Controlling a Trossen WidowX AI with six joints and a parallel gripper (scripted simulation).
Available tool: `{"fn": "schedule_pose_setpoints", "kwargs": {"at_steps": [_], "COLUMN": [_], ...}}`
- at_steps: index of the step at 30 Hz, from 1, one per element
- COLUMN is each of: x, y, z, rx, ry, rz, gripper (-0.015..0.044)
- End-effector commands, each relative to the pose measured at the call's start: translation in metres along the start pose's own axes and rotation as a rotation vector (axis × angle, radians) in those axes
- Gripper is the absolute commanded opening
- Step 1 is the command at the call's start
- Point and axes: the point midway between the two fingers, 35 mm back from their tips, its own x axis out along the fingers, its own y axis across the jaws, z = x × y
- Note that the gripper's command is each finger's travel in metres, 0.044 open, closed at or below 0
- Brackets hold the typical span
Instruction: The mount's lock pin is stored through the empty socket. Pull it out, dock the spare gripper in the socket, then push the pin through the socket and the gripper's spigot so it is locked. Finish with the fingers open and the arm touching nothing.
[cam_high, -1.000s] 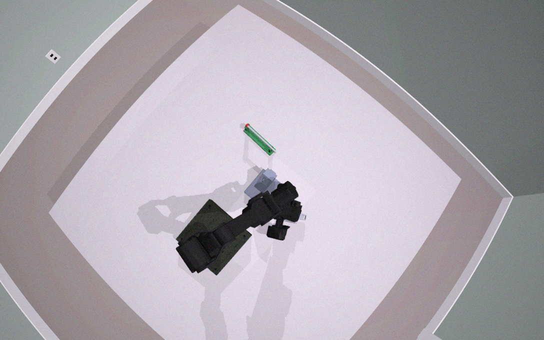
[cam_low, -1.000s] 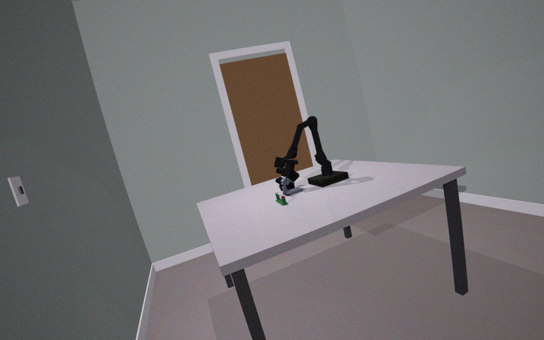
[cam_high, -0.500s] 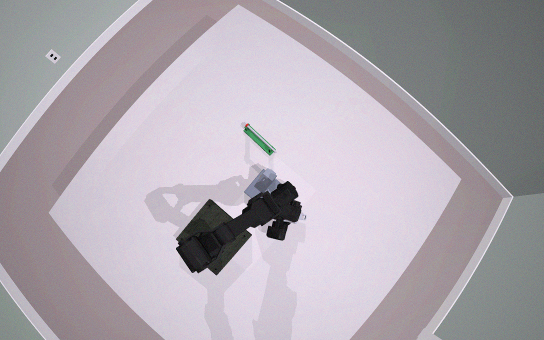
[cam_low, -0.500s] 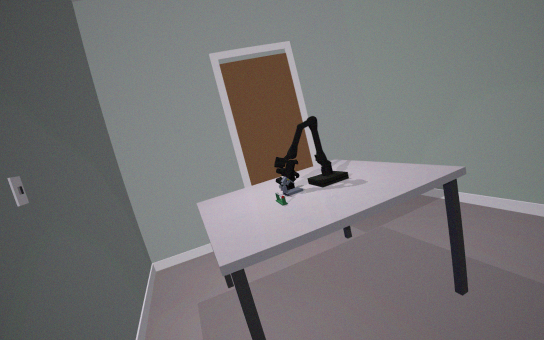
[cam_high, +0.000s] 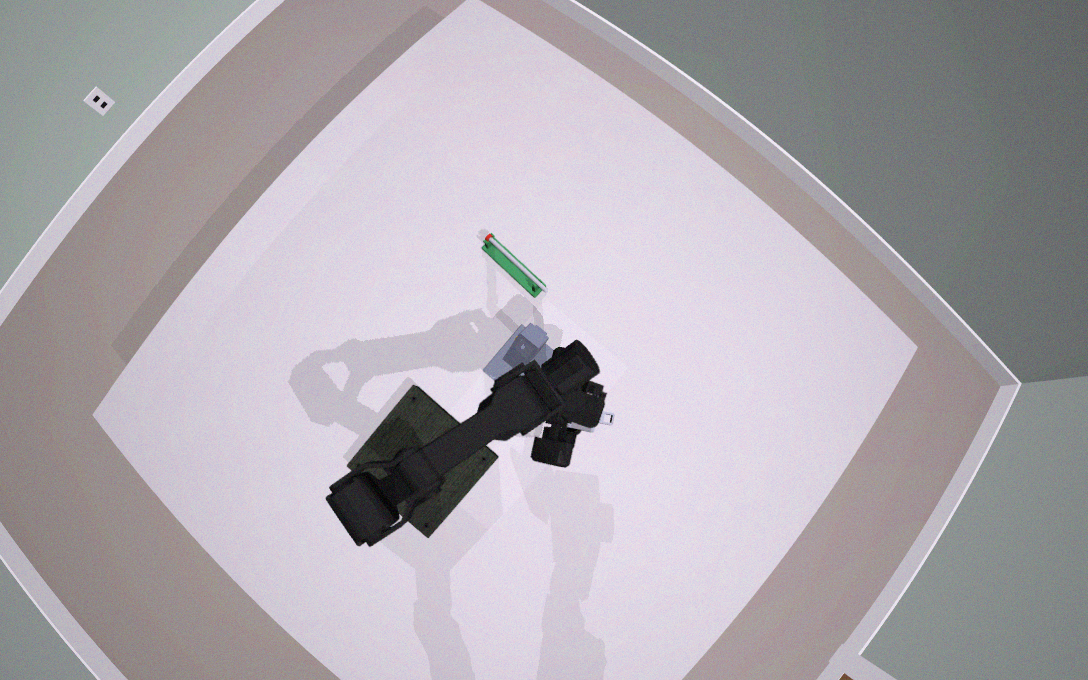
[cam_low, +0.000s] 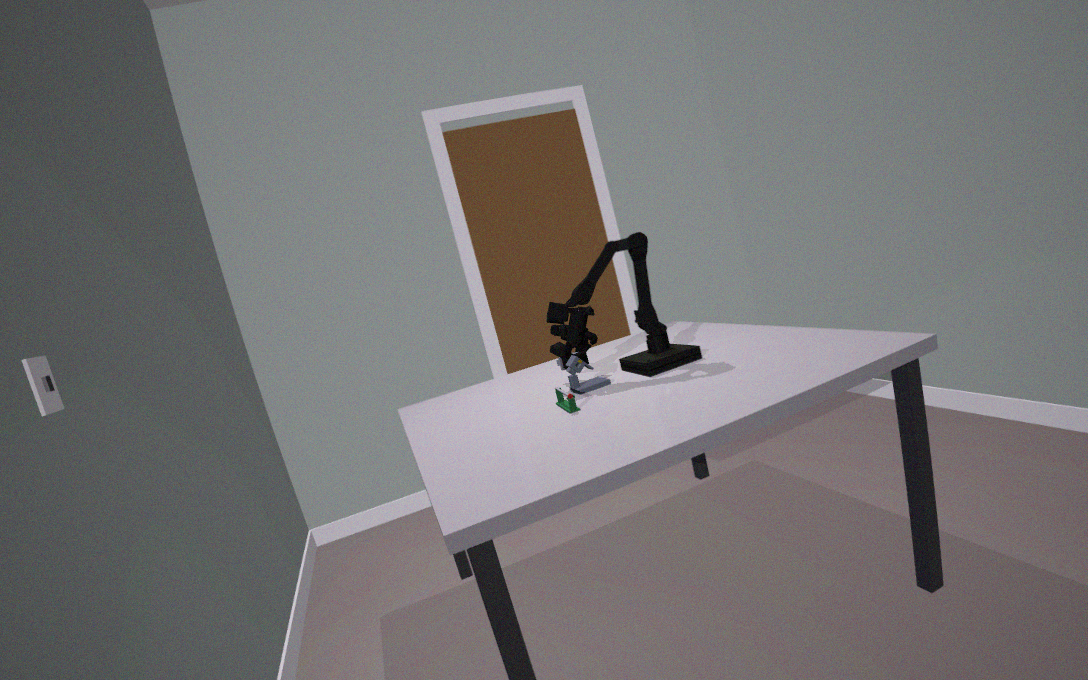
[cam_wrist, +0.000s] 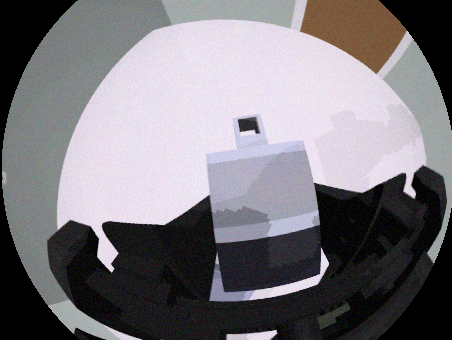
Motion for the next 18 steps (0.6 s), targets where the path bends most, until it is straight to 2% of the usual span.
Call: {"fn": "schedule_pose_setpoints", "kwargs": {"at_steps": [1, 11, 18], "x": [-0.017, -0.06, -0.054], "y": [0.001, -0.005, -0.005], "z": [0.012, 0.029, 0.025], "rx": [0.008, 0.008, 0.0], "ry": [-0.011, -0.011, -0.003], "rz": [0.009, 0.008, 0.006], "gripper": [0.0, 0.0, 0.0]}}
